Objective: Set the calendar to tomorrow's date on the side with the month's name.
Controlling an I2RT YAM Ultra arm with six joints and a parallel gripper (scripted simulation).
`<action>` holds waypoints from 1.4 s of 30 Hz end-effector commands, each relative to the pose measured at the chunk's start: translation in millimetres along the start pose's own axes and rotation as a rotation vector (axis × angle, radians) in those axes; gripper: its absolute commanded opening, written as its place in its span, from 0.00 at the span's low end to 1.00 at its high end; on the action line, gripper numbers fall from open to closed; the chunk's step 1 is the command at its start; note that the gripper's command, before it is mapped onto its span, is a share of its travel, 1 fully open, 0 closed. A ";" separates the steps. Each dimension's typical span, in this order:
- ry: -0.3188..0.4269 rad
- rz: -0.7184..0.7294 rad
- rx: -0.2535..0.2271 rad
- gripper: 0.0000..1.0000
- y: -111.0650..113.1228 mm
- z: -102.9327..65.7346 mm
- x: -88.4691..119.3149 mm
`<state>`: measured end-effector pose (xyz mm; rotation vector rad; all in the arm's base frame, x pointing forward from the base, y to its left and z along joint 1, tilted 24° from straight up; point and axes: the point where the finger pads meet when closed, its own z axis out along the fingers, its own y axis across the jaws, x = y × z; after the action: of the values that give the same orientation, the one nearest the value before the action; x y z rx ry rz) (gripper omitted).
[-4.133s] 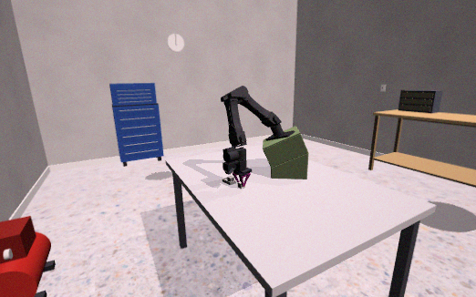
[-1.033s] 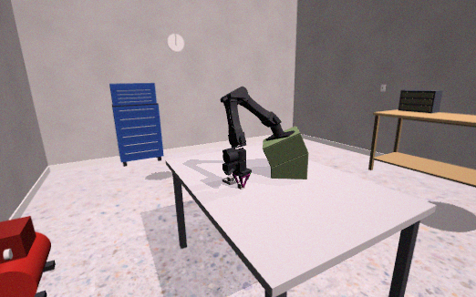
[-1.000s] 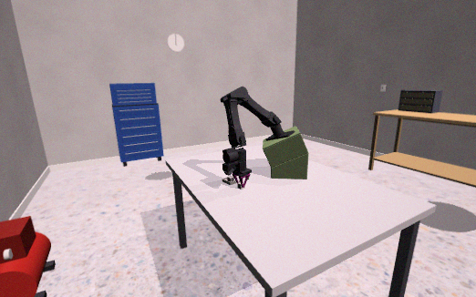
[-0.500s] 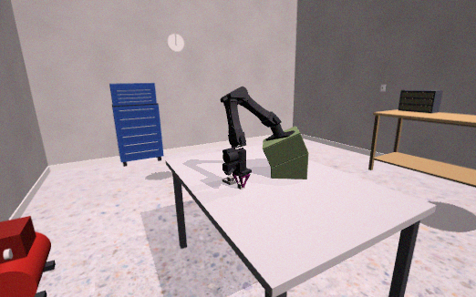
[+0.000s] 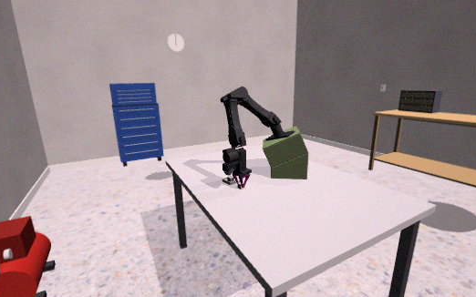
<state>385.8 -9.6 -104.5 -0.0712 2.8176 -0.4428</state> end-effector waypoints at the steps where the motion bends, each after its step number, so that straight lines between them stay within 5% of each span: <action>1: -0.015 0.002 -0.002 0.26 0.4 -2.4 -5.8; 22: -0.015 0.002 -0.002 0.26 0.4 -2.4 -5.8; 35: -0.015 0.002 -0.002 0.45 0.4 -2.4 -5.8; 42: -0.015 0.002 -0.002 0.45 0.4 -2.4 -5.8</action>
<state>385.8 -9.5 -104.5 -0.0713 2.8175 -0.4428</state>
